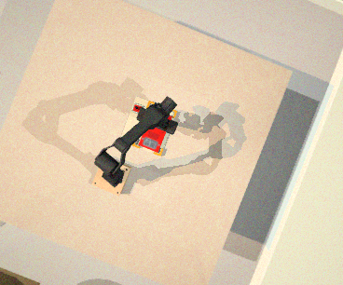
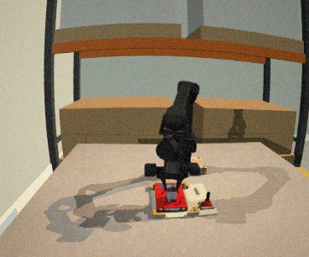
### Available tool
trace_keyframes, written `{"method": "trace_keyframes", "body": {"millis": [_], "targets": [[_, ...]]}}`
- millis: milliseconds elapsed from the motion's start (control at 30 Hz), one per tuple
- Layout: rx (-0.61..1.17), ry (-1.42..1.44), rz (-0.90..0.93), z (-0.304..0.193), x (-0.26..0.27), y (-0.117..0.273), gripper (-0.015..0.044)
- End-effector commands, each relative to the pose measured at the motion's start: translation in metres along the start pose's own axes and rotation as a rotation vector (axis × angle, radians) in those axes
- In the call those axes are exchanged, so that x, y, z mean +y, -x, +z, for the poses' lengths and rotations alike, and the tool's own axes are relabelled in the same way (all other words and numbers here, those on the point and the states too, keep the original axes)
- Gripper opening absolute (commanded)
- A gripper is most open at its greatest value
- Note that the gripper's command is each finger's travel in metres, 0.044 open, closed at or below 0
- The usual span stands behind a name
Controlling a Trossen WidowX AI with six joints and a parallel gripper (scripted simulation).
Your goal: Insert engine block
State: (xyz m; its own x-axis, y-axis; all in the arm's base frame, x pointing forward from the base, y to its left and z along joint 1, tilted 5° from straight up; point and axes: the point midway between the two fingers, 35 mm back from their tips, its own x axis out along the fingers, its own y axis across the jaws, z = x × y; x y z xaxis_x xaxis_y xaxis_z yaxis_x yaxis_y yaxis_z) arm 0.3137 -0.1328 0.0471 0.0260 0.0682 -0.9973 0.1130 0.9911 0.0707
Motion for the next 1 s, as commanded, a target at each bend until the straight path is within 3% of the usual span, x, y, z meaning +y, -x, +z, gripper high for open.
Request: {"method": "trace_keyframes", "body": {"millis": [0, 967], "targets": [[0.000, 0.010, -0.003, 0.0002, -0.0003, -0.0013, 0.0159], [0.000, 0.001, -0.002, 0.0000, -0.0003, -0.0069, 0.0159]]}}
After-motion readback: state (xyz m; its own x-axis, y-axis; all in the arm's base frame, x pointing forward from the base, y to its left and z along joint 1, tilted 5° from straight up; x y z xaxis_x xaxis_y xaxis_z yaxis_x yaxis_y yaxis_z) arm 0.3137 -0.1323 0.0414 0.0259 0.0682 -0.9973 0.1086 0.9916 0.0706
